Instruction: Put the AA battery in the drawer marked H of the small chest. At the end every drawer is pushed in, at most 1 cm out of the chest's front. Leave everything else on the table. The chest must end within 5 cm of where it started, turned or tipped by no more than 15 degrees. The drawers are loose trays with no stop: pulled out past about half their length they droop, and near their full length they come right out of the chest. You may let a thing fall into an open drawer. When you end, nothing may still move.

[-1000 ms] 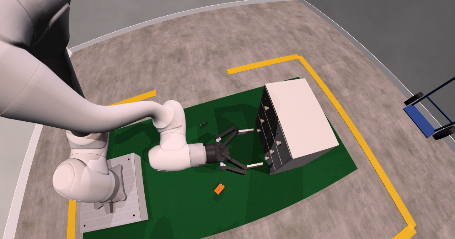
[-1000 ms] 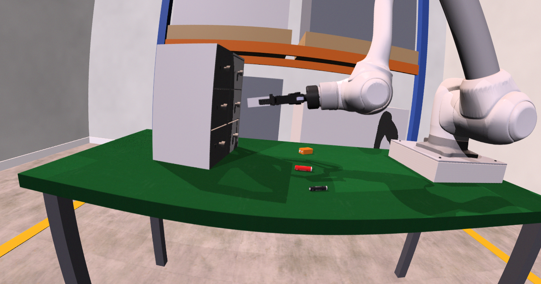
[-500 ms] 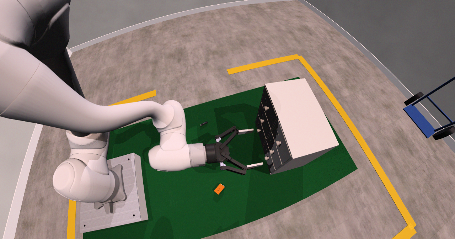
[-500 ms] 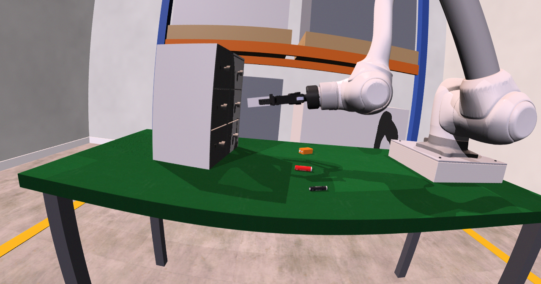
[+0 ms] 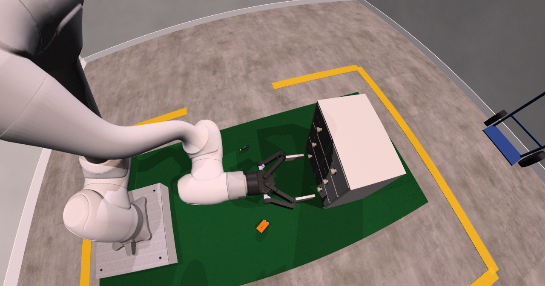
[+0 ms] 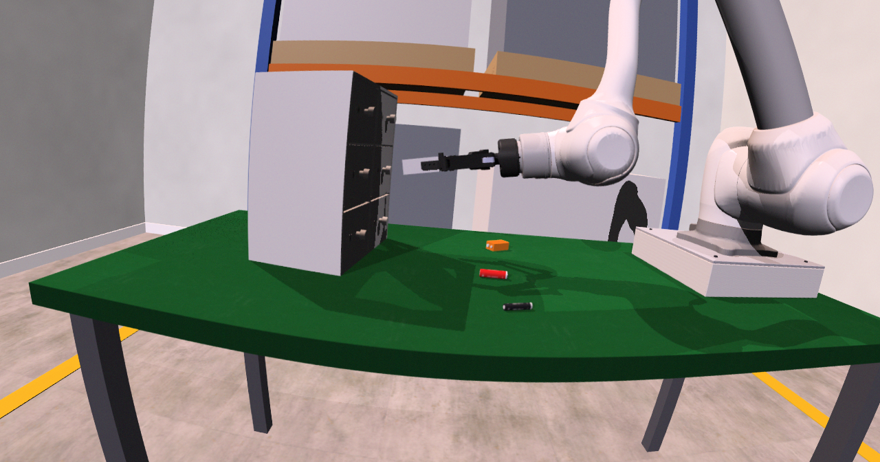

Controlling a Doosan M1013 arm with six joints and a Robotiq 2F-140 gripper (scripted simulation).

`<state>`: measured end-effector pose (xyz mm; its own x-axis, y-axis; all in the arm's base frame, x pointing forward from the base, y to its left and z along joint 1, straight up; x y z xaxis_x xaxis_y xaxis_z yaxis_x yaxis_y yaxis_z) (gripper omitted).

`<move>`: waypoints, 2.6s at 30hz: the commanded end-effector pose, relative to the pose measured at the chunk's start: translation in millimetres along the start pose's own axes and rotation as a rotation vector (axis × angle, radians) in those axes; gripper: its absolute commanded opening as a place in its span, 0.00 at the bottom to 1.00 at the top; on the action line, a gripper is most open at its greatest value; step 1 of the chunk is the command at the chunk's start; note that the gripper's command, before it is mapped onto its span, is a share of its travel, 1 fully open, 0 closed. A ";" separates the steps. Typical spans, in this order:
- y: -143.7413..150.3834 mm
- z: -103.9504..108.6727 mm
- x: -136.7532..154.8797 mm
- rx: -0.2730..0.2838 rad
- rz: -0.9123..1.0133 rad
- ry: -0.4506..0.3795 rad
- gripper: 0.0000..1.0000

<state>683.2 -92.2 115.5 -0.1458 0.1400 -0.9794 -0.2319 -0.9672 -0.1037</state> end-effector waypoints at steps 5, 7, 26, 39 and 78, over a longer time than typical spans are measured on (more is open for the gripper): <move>-0.2 0.9 -1.3 0.001 0.000 -0.013 1.00; -0.2 1.5 -2.0 0.002 0.000 -0.019 1.00; -1.5 11.6 -13.9 0.015 0.000 -0.141 1.00; -3.0 23.3 -28.6 0.031 0.000 -0.294 1.00; -4.1 43.0 -58.5 0.069 0.002 -0.593 1.00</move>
<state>650.7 -87.4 179.1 -0.6498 0.2513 -0.7174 -0.2742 -0.9577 -0.0871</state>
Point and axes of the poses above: the point where the finger pads meet when closed, its own z axis back along the fingers, its own y axis across the jaws, x = y × z, the point moved 4 cm from there along z, back along the fingers, and after that the axes turned 6 degrees about -z, right-handed, at the moved point
